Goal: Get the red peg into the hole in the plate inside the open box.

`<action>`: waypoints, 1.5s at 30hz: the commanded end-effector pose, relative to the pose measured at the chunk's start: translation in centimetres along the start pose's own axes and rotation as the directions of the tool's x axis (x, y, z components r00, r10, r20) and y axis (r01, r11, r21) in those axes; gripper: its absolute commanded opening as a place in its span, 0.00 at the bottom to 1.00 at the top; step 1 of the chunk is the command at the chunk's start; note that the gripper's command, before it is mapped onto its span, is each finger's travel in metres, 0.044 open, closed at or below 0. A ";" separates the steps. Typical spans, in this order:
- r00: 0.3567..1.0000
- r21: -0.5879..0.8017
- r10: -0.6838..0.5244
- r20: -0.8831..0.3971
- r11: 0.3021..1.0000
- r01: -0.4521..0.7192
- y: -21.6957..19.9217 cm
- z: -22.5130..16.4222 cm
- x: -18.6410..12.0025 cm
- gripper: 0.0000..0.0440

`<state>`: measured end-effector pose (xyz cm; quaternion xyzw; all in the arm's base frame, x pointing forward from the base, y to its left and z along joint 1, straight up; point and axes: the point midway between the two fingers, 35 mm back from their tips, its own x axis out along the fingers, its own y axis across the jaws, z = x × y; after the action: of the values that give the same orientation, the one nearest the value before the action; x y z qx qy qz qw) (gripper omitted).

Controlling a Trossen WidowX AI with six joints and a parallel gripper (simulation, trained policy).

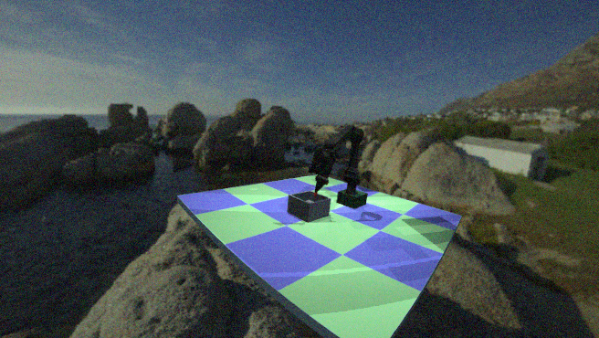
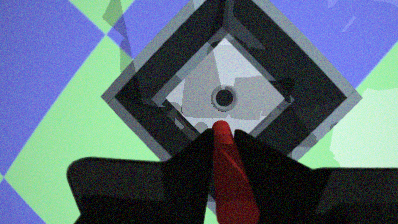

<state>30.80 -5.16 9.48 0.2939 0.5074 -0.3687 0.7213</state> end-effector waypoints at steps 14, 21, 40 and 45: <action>0.997 0.032 -0.023 -0.067 0.999 0.025 -0.4 1.6 4.5 0.04; 0.994 -0.005 -0.055 -0.095 0.998 0.055 -0.8 1.5 6.0 0.32; 0.999 -0.048 -0.049 -0.017 0.998 0.048 1.2 7.3 6.9 1.00; 0.999 -0.034 -0.039 0.028 0.999 0.040 1.3 9.1 6.7 1.00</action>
<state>35.03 -11.00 5.00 0.2530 0.5654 -0.3605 0.6974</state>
